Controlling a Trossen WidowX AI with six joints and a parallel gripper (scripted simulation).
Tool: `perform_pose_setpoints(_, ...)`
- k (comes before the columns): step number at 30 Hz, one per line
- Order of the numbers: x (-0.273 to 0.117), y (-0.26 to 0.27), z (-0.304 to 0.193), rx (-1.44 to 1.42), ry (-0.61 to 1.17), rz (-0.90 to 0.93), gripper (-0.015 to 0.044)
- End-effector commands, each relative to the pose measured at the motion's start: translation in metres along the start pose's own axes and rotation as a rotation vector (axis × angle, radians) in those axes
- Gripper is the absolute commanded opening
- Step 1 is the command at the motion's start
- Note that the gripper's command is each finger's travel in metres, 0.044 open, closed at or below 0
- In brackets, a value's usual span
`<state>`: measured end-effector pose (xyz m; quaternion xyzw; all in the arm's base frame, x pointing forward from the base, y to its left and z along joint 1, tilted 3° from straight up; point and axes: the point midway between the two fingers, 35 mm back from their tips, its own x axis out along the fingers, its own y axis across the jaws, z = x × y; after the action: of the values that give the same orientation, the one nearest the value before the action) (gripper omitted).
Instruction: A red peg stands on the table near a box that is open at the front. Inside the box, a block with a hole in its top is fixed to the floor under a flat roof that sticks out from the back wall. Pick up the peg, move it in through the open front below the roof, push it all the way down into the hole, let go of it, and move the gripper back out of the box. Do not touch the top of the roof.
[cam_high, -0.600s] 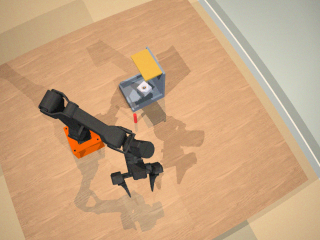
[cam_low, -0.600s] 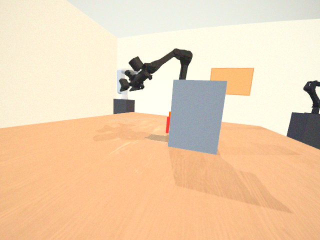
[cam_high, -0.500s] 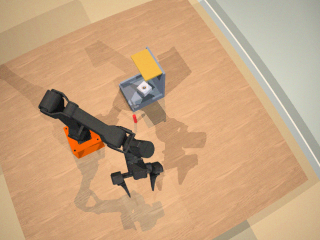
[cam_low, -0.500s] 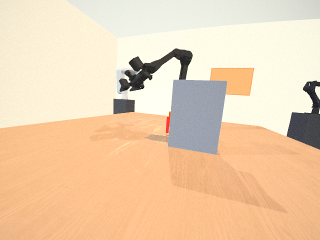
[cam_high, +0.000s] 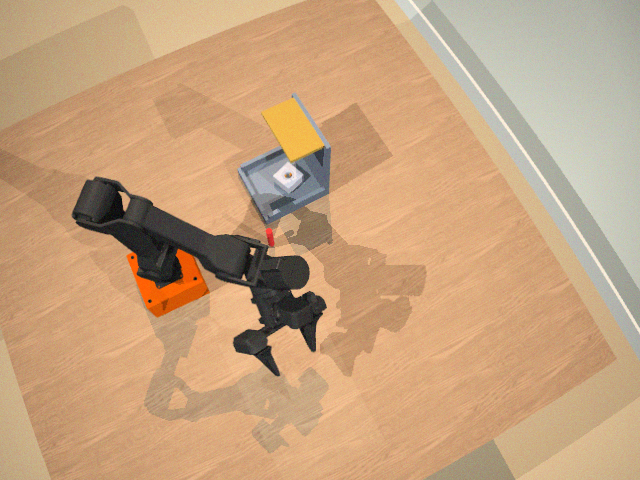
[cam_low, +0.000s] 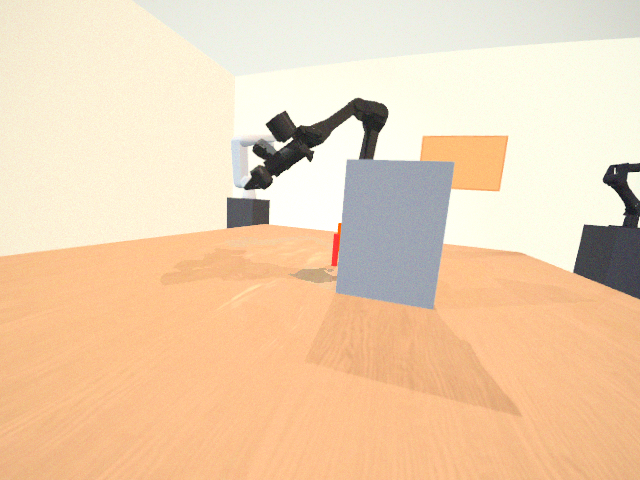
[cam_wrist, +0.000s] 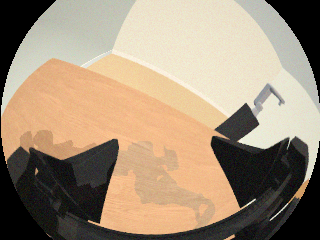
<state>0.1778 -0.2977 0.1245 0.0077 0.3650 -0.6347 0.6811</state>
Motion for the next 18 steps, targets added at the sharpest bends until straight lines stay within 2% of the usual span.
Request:
perform_pose_setpoints(1,-0.009,0.013,-0.004,-0.147,-0.018,0.046,0.0440)
perform_pose_setpoints(18,-0.047,0.060,-0.021,-0.750,-0.155,0.191,0.0440)
